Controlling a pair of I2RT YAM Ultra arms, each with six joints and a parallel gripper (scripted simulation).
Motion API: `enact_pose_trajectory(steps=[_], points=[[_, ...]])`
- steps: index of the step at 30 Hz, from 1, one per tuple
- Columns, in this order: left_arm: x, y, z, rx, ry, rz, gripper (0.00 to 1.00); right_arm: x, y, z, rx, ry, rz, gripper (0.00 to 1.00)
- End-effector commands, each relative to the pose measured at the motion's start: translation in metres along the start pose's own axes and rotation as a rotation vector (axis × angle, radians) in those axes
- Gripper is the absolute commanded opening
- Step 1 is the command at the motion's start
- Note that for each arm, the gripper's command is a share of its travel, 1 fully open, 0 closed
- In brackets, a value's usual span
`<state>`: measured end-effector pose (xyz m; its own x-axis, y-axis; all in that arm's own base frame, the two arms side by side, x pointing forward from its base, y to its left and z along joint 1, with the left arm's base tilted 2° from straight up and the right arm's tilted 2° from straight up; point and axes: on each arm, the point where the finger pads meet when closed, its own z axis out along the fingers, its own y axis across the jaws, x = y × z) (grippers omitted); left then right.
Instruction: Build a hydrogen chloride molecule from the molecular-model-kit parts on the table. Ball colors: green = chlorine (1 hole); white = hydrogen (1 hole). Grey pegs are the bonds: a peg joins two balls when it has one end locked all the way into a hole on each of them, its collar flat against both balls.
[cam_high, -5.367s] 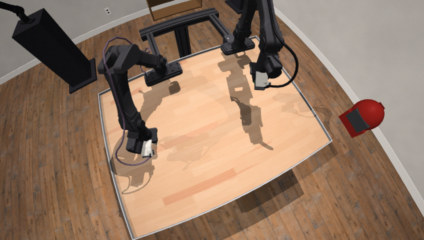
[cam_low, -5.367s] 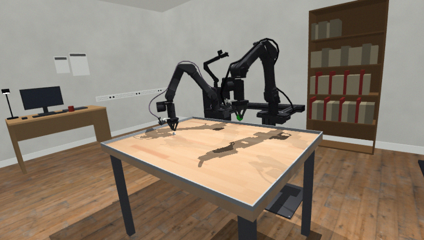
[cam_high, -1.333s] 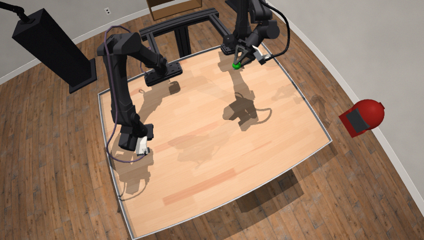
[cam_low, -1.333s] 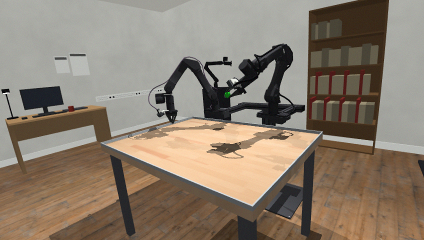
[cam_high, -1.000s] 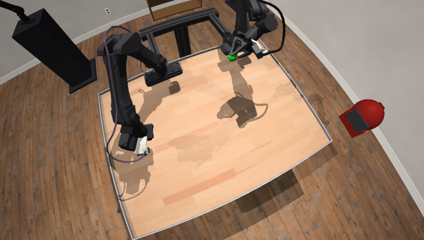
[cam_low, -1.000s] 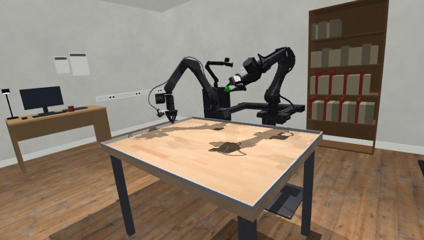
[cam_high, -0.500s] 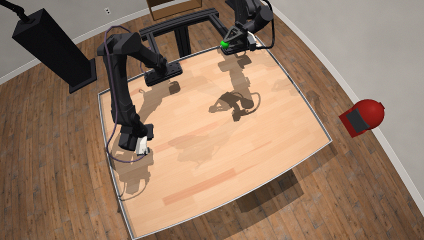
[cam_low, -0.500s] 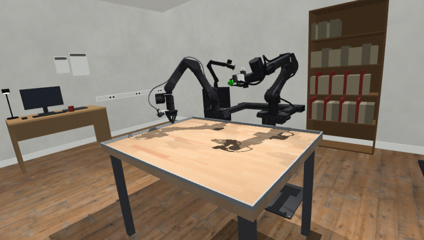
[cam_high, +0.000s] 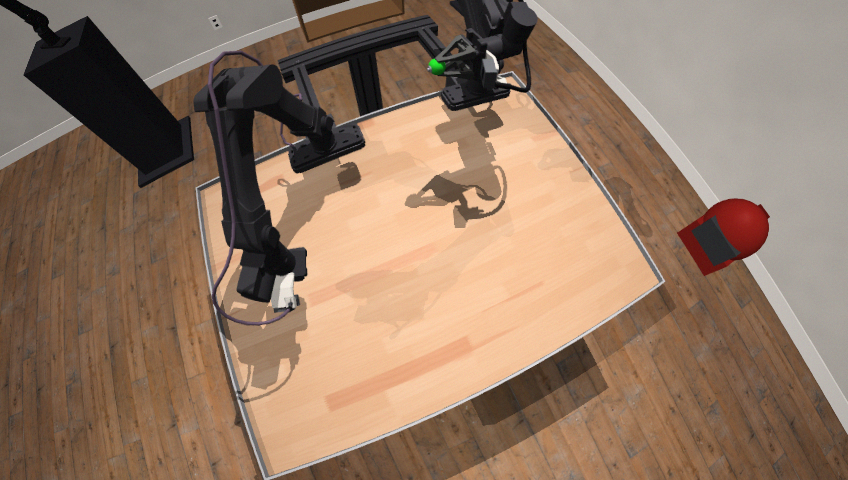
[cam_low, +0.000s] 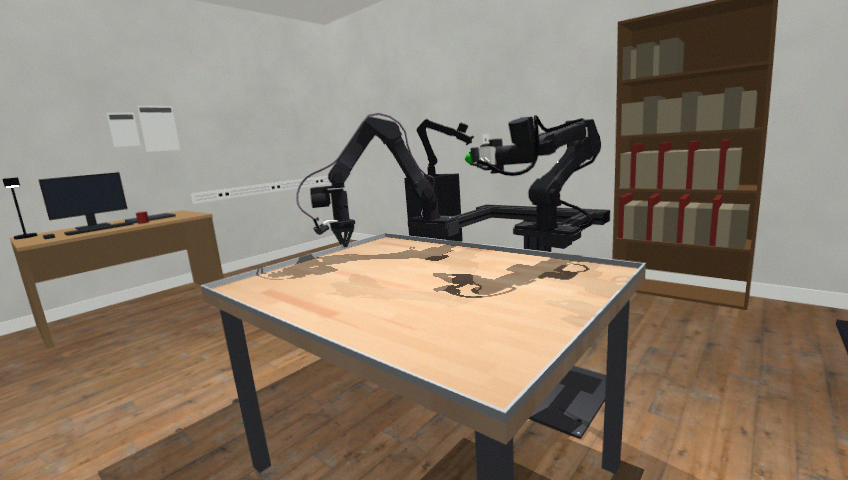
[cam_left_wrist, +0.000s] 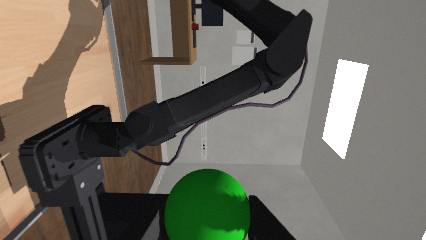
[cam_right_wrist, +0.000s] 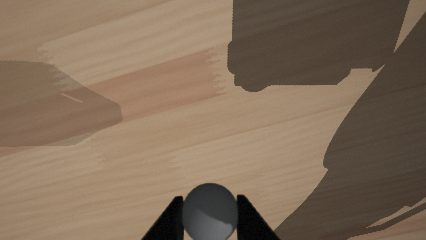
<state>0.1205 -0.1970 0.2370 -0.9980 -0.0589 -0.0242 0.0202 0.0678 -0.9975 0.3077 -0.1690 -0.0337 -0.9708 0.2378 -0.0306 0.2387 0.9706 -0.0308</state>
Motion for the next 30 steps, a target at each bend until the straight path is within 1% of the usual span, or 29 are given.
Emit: enact_pose_trajectory(steps=[1, 5, 11, 15, 19, 20, 22, 25, 28, 30], points=[[0.012, -0.012, -0.005, 0.054, 0.04, 0.031, 0.0, -0.022, -0.001, -0.022, 0.013, -0.078, 0.0, 0.0], [0.018, -0.012, -0.006, 0.061, 0.051, 0.036, 0.0, -0.022, -0.001, -0.022, 0.013, -0.078, 0.0, 0.0], [0.016, -0.013, -0.007, 0.061, 0.038, 0.048, 0.0, -0.022, -0.001, -0.022, 0.013, -0.078, 0.0, 0.0], [0.015, -0.023, -0.007, 0.064, 0.037, 0.063, 0.0, -0.022, -0.001, -0.022, 0.013, -0.078, 0.0, 0.0], [0.016, -0.026, -0.006, 0.064, 0.051, 0.061, 0.0, -0.02, -0.003, -0.019, 0.013, -0.072, 0.0, 0.0], [0.016, -0.028, -0.005, 0.064, 0.058, 0.06, 0.0, -0.025, -0.002, -0.022, 0.016, -0.089, 0.0, 0.0], [0.015, -0.025, -0.004, 0.06, 0.066, 0.043, 0.0, -0.024, -0.002, -0.021, 0.016, -0.088, 0.0, 0.0], [0.011, -0.023, -0.003, 0.054, 0.054, 0.044, 0.0, -0.021, -0.001, -0.013, 0.011, -0.07, 0.0, 0.0], [0.01, -0.026, -0.003, 0.055, 0.046, 0.054, 0.0, -0.011, 0.001, -0.001, 0.002, -0.033, -0.001, 0.0], [0.009, -0.025, -0.003, 0.054, 0.046, 0.05, 0.0, -0.007, 0.002, 0.001, 0.0, -0.023, -0.001, 0.0]])
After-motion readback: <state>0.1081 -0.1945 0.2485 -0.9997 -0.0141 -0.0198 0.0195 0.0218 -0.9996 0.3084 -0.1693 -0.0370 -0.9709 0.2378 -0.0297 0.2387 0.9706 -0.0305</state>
